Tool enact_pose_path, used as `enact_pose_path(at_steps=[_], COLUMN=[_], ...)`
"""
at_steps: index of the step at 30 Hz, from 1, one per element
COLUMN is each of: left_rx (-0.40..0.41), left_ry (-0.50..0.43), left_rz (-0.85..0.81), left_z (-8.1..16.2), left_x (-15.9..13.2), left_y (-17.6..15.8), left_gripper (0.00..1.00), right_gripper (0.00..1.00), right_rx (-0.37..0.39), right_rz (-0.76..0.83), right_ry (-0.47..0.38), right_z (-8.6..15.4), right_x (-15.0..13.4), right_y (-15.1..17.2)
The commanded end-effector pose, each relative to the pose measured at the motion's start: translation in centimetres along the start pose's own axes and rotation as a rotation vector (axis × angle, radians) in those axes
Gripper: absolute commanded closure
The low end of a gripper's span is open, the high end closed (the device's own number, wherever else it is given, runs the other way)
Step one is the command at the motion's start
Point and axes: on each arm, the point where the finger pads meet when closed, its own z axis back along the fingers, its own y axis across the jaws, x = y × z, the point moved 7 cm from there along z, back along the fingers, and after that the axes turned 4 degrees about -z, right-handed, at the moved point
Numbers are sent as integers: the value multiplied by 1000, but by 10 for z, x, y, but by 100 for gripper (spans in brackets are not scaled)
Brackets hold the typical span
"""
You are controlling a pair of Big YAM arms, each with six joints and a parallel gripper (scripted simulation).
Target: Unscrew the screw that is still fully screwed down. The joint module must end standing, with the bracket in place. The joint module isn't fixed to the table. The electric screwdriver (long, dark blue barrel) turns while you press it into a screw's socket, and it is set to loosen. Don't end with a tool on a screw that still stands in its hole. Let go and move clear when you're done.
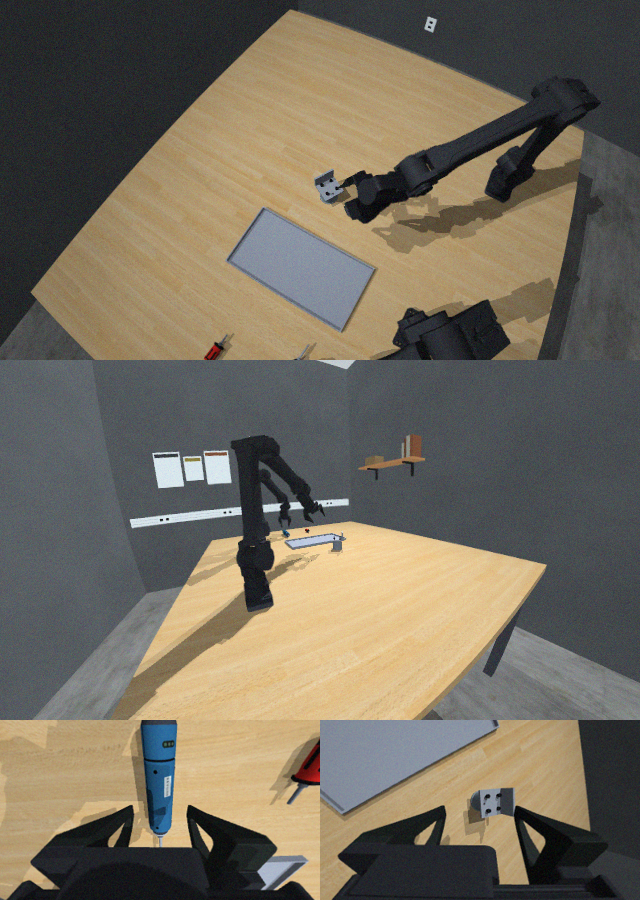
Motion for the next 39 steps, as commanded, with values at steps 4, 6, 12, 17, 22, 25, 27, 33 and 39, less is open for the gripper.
enact_pose_path(at_steps=[4,6,12,17,22,25,27,33,39], left_rx=[-15,-15,-15,-15,-15,-15,-15,-15,-15], left_ry=[-30,-30,-30,-30,-30,-30,-30,-30,-30], left_rz=[16,16,16,16,16,16,16,16,16], left_z=[11,11,11,11,11,11,11,11,11], left_x=[9,9,9,9,9,9,9,9,9], left_y=[-4,-4,-4,-4,-4,-4,-4,-4,-4], left_gripper=[35,35,35,35,35,35,35,35,35], right_gripper=[14,14,14,14,14,14,14,14,14], right_rx=[-39,-62,-123,-141,-177,-204,-222,-258,-284], right_rz=[-94,-134,-238,-271,-344,-400,-436,-509,-583], right_ry=[-35,-60,-98,-110,-169,-196,-210,-241,-301], right_z=[-3,-2,-21,-28,-15,-21,-26,-36,-24], right_x=[-2,-3,-10,-12,-10,-14,-17,-23,-23], right_y=[-10,-13,-8,-7,-16,-15,-14,-12,-20])
